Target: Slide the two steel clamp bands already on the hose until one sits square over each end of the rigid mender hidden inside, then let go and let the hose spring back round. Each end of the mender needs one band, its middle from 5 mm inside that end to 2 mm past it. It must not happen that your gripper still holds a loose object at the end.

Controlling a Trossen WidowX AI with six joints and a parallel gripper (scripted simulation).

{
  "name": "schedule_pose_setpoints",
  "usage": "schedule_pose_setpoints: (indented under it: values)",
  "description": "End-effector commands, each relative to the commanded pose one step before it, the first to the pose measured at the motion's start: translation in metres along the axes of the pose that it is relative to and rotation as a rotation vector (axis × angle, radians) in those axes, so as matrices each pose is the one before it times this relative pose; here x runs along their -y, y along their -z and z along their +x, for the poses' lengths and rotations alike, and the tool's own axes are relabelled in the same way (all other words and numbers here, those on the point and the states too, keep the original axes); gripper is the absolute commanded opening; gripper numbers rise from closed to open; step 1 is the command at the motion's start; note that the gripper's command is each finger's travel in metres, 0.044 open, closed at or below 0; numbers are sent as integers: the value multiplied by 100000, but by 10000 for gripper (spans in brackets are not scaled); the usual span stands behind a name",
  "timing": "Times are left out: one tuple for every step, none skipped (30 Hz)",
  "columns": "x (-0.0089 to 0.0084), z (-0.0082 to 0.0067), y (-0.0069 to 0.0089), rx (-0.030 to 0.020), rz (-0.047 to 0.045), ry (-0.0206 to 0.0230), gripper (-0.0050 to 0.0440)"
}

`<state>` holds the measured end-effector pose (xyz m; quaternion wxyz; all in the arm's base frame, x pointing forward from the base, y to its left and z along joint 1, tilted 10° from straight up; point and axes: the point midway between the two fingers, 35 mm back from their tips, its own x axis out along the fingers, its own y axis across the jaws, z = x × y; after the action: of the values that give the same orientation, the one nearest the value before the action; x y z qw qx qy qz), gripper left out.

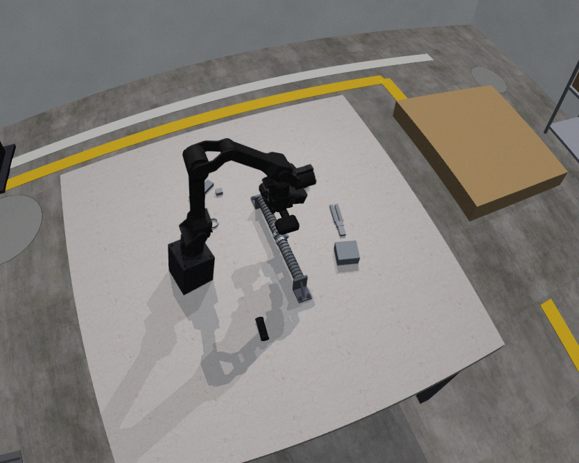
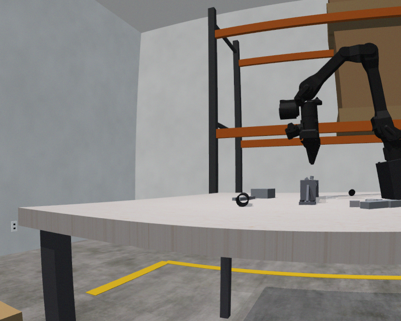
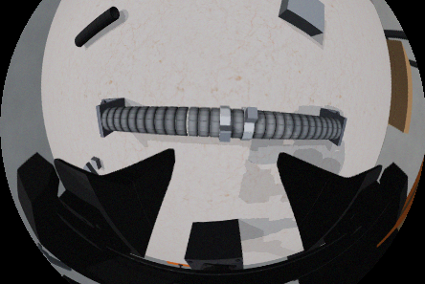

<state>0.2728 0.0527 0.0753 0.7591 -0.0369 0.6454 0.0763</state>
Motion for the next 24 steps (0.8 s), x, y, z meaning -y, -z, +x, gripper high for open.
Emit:
schedule_pose_setpoints:
  values:
    - [4, 24, 19, -74, 0, 19, 440]
    - [0, 0, 0, 0, 0, 0, 440]
    - [0, 0, 0, 0, 0, 0, 440]
    - [-94, 38, -45, 65, -1620, 1, 440]
    - [-278, 186, -83, -26, -4855, 25, 440]
    - [-462, 310, -152, -40, -8092, 39, 440]
    - [-559, 379, -216, -43, -9899, 44, 440]
    - [-549, 379, -256, -36, -9905, 42, 440]
    - [-535, 379, -295, 84, -7104, 47, 440]
    - [-498, 357, -301, 35, -6467, 42, 440]
    - [-330, 241, -218, -18, -6545, 19, 440]
    - [-312, 233, -226, -34, -6670, 13, 440]
    - [-306, 235, -245, -35, -6762, 16, 440]
    - [-305, 243, -270, -24, -6726, 23, 440]
    - [-299, 247, -291, -12, -6624, 29, 440]
    - [-288, 247, -307, -3, -6559, 34, 440]
    - [-276, 247, -322, 2, -6591, 39, 440]
    - [-266, 249, -340, 5, -6563, 42, 440]
    - [0, 0, 0, 0, 0, 0, 440]
    - [0, 0, 0, 0, 0, 0, 440]
    - [-250, 247, -352, -58, -10458, 22, 440]
    - [-335, 370, -560, 6, -9903, 73, 440]
    - [-298, 369, -586, 64, -6627, 110, 440]
    - [-215, 285, -467, 28, -6359, 96, 440]
